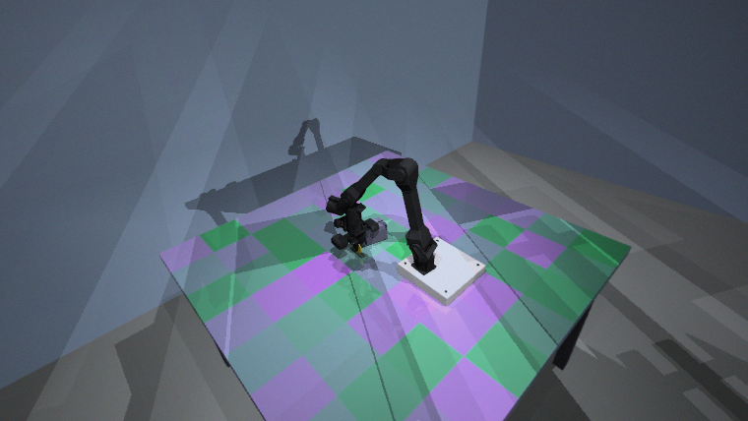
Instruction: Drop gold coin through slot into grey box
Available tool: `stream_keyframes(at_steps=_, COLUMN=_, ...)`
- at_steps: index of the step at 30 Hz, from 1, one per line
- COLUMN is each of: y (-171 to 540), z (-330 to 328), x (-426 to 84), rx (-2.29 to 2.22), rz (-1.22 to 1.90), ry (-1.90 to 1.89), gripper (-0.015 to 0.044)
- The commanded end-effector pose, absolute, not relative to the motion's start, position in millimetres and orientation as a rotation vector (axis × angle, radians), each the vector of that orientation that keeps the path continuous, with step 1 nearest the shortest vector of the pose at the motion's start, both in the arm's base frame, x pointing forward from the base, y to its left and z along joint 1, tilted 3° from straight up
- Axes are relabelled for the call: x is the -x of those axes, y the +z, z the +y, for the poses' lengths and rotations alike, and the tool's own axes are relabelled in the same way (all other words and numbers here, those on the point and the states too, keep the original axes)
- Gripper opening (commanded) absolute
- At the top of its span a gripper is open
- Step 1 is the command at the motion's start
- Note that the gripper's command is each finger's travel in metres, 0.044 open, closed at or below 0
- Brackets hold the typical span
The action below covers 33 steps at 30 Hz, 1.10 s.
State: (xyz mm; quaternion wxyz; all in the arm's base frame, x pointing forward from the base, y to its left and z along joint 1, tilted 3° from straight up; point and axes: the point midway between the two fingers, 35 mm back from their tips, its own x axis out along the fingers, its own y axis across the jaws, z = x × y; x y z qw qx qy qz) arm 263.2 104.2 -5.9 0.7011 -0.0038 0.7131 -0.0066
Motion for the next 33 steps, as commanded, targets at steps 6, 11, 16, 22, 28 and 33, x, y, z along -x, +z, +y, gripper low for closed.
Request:
stream_keyframes(at_steps=6, y=9.2, z=105.6, x=-265.7, rx=0.008, rz=1.588, ry=-0.012, gripper=0.0)
stream_keyframes(at_steps=11, y=21.4, z=106.2, x=-267.2, rx=0.008, rz=1.588, ry=-0.012, gripper=0.0)
stream_keyframes(at_steps=16, y=33.9, z=106.6, x=-268.1, rx=0.008, rz=1.588, ry=-0.012, gripper=0.0)
stream_keyframes(at_steps=22, y=49.1, z=106.8, x=-268.4, rx=0.008, rz=1.588, ry=-0.012, gripper=0.0)
stream_keyframes(at_steps=28, y=64.5, z=106.6, x=-267.8, rx=0.008, rz=1.588, ry=-0.012, gripper=0.0)
stream_keyframes(at_steps=33, y=77.4, z=106.2, x=-266.7, rx=0.008, rz=1.588, ry=-0.012, gripper=0.0)
